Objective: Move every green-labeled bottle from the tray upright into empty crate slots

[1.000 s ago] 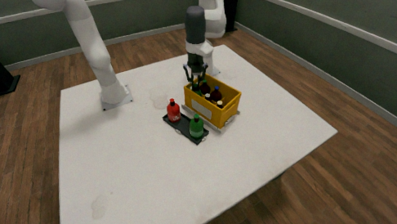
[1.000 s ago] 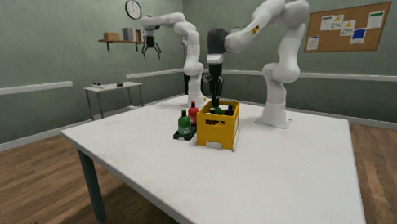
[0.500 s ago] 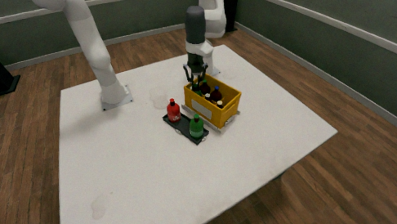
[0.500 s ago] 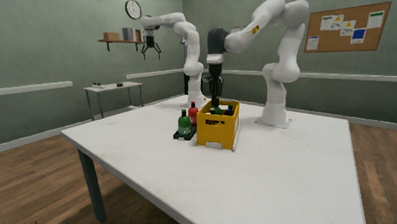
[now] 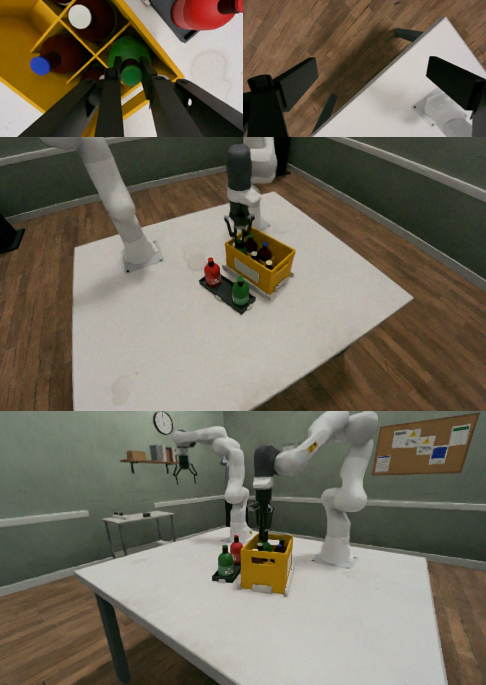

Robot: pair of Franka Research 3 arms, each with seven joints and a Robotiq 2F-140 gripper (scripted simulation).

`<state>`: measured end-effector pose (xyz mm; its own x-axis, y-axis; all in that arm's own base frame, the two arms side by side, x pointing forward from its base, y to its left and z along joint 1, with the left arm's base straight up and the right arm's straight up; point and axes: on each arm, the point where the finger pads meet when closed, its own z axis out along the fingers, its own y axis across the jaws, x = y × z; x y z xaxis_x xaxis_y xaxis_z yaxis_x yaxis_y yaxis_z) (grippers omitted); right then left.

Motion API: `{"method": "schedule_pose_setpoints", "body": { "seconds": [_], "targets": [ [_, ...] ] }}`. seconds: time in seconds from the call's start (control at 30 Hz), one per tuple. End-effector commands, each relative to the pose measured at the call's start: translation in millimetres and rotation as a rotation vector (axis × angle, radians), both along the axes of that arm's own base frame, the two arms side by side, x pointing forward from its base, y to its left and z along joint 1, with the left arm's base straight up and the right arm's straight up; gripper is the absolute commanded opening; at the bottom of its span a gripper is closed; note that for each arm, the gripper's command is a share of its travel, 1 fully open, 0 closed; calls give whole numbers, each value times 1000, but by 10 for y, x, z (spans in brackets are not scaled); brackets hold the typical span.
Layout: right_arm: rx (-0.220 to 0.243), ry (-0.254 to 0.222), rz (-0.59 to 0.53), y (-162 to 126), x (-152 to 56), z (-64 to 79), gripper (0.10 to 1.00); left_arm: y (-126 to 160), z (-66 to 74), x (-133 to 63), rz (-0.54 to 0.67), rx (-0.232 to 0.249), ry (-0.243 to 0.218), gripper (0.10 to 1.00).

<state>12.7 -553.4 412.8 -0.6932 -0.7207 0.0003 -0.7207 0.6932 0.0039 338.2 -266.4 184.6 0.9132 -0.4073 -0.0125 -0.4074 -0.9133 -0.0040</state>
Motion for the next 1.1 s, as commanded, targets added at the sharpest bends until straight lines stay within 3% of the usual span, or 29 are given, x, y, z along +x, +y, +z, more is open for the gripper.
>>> {"method": "schedule_pose_setpoints", "body": {
  "seconds": [0.0, 1.07],
  "targets": [
    [-2, -3, 4, -10, 0, 2, 1000, -36, 32, 25, -2, -9, -10, 99],
    [-2, -3, 4, -10, 0, 2, 1000, -36, -16, 25, -2, -9, -10, 99]
  ]
}}
